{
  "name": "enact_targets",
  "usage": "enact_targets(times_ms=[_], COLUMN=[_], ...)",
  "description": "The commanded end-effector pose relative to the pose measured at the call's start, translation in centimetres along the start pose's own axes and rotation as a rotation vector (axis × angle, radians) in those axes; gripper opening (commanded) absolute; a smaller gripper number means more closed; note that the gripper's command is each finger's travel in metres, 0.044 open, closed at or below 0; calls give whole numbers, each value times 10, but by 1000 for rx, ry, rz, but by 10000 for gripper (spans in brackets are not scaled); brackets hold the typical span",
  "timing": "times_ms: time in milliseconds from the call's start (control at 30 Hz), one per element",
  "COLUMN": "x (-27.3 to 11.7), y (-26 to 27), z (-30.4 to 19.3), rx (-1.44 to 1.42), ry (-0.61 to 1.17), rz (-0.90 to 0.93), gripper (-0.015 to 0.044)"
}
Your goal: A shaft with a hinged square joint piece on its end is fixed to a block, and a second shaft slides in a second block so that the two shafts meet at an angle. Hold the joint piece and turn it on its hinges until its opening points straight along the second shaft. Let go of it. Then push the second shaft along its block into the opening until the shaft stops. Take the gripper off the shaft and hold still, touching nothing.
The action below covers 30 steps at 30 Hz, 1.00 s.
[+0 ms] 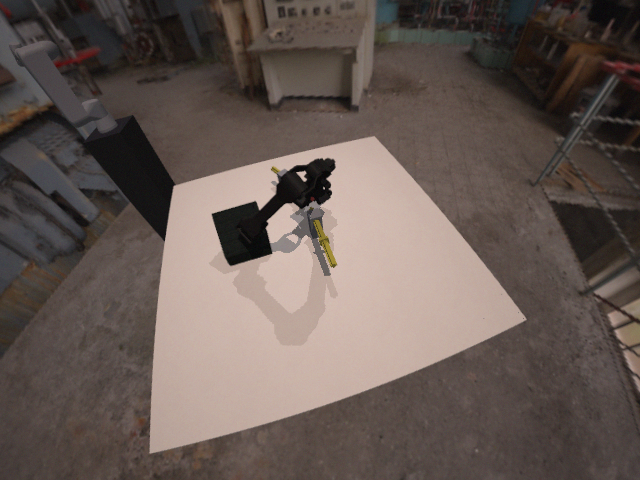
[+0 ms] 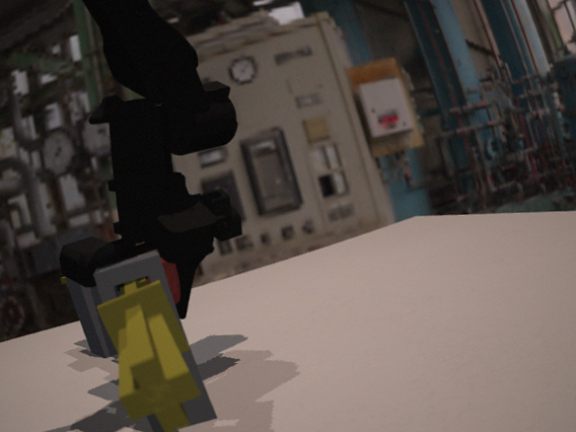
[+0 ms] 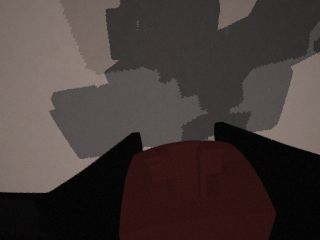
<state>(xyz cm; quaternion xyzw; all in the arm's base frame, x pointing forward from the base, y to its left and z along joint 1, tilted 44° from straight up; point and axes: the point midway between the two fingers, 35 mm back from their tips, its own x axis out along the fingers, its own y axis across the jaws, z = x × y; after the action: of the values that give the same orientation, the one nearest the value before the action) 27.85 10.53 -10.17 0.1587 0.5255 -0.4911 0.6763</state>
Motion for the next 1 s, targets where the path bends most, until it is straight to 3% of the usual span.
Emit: enact_targets(times_ms=[0, 400, 467, 633, 833, 967], x=[0, 0, 0, 0, 0, 0], y=[0, 0, 0, 0, 0, 0], z=[0, 0, 0, 0, 0, 0], rx=[-3, -3, 0, 0, 0, 0], ry=[-3, -3, 0, 0, 0, 0], rz=[0, 0, 0, 0, 0, 0], gripper=[182, 182, 147, 147, 0, 0])
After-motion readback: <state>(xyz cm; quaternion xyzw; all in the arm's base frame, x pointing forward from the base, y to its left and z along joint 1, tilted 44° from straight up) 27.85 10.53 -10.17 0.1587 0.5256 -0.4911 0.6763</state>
